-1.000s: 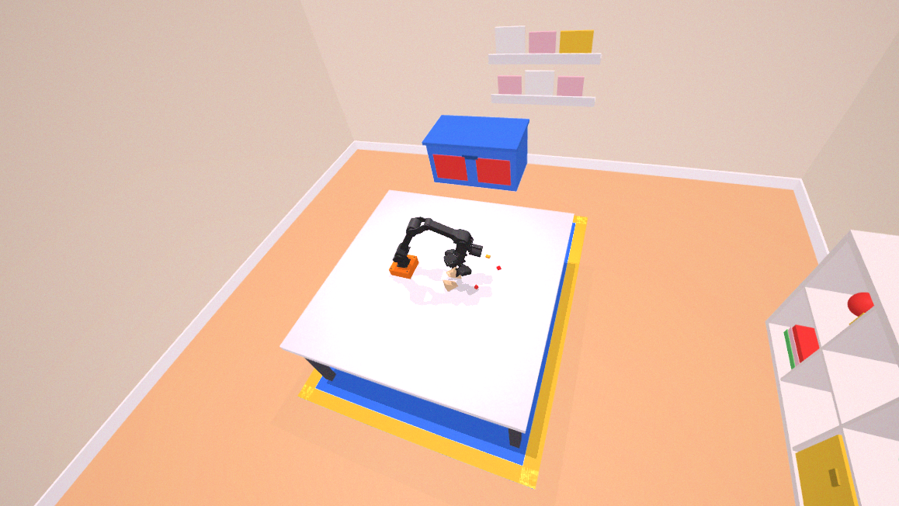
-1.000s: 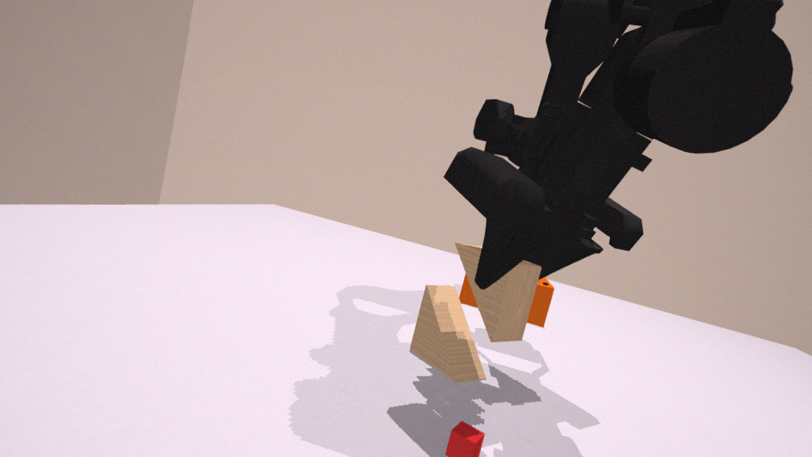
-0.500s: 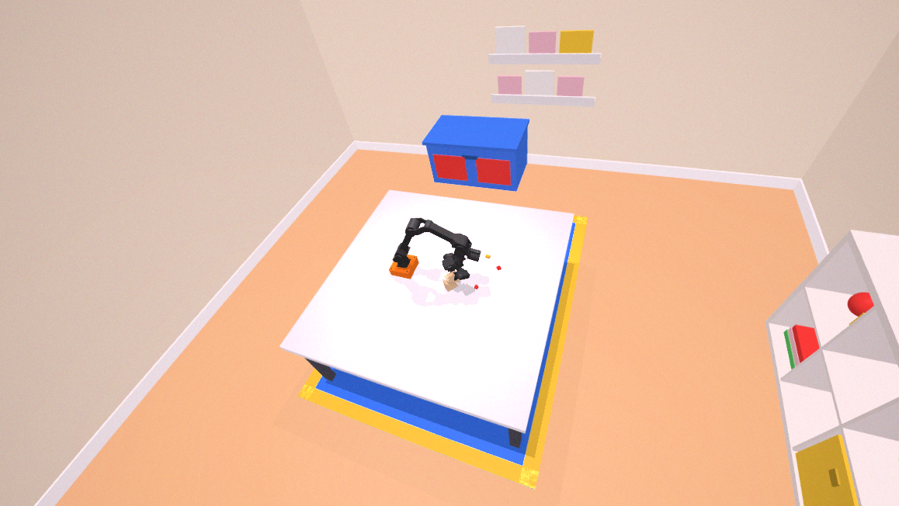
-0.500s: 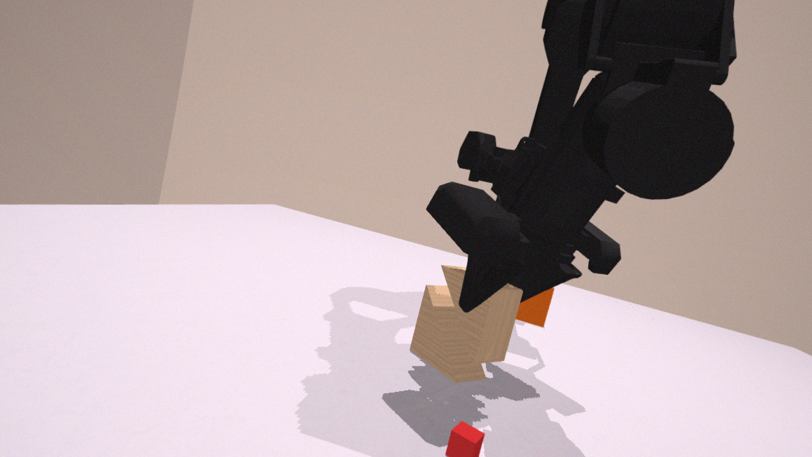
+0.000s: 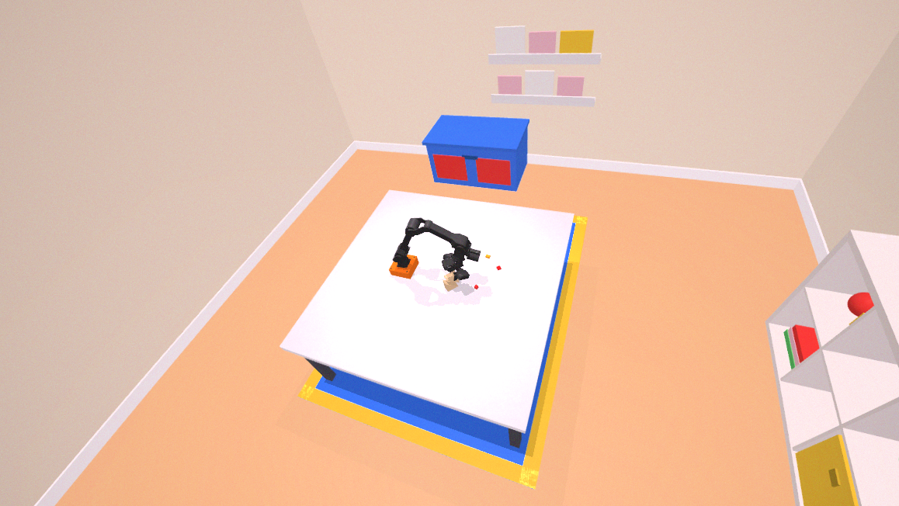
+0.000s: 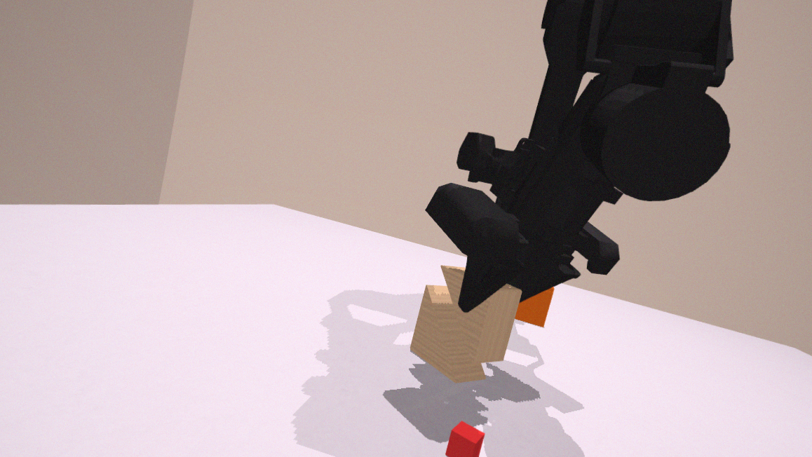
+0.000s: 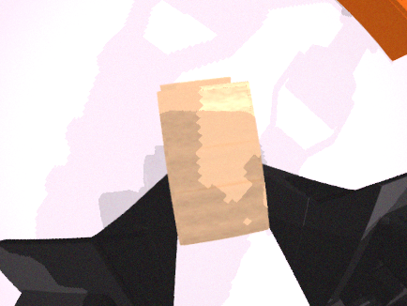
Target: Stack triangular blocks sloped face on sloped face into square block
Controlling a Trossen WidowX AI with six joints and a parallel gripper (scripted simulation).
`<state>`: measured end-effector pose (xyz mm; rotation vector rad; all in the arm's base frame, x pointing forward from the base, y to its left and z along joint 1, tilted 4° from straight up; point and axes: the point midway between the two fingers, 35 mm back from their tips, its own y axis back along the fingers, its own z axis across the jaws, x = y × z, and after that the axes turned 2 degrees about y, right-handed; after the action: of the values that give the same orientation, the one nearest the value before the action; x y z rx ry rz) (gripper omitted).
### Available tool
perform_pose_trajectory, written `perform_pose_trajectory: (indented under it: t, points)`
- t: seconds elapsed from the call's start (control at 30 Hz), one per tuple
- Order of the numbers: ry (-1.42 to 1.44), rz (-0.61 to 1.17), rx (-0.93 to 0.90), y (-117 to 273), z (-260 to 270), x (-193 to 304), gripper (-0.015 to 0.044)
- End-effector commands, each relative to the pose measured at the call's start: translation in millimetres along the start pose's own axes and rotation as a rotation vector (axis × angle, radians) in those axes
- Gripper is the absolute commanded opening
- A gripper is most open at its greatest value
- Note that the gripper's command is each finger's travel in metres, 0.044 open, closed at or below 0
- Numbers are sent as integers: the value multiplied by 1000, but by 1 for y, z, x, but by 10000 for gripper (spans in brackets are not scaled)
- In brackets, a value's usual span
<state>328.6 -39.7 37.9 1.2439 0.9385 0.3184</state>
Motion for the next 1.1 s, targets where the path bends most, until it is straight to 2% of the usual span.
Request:
perform_pose_trajectory:
  t: [0.0,1.07]
  points:
    - [4,-1,-4,0,1,0,0]
    - [8,-2,-8,-12,1,0,0]
